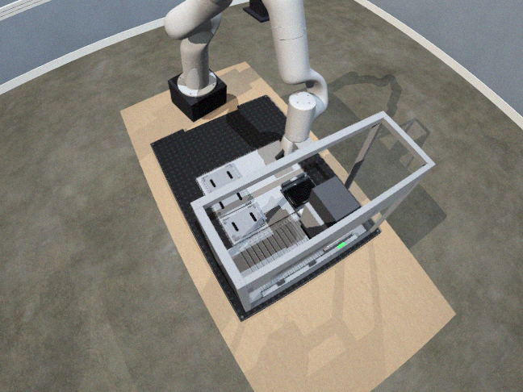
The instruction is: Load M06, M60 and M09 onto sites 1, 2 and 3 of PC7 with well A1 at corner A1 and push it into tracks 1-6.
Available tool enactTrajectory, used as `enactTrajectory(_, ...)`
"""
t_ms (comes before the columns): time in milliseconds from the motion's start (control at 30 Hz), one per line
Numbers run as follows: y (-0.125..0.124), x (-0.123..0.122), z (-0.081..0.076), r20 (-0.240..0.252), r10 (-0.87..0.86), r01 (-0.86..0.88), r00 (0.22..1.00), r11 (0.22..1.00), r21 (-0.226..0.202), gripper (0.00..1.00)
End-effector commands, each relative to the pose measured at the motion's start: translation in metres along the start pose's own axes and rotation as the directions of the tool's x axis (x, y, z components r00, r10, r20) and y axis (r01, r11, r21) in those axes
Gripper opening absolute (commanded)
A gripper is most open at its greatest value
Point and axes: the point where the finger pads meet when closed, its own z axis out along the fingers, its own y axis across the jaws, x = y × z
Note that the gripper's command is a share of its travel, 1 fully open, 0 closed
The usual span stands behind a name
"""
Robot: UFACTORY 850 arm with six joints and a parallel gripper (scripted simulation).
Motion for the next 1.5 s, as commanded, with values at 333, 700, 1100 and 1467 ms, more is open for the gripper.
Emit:
enactTrajectory(333, 0.000, 0.001, -0.020, -0.002, 0.000, 0.000, 1.000, 1.000, 0.000, 0.82)
enactTrajectory(700, 0.000, 0.001, -0.038, -0.002, 0.000, 0.000, 1.000, 1.000, 0.000, 0.82)
enactTrajectory(1100, 0.000, 0.001, -0.053, -0.002, 0.000, 0.000, 1.000, 1.000, 0.000, 0.82)
enactTrajectory(1467, 0.000, 0.001, -0.053, -0.002, 0.000, 0.000, 1.000, 1.000, 0.000, 0.82)
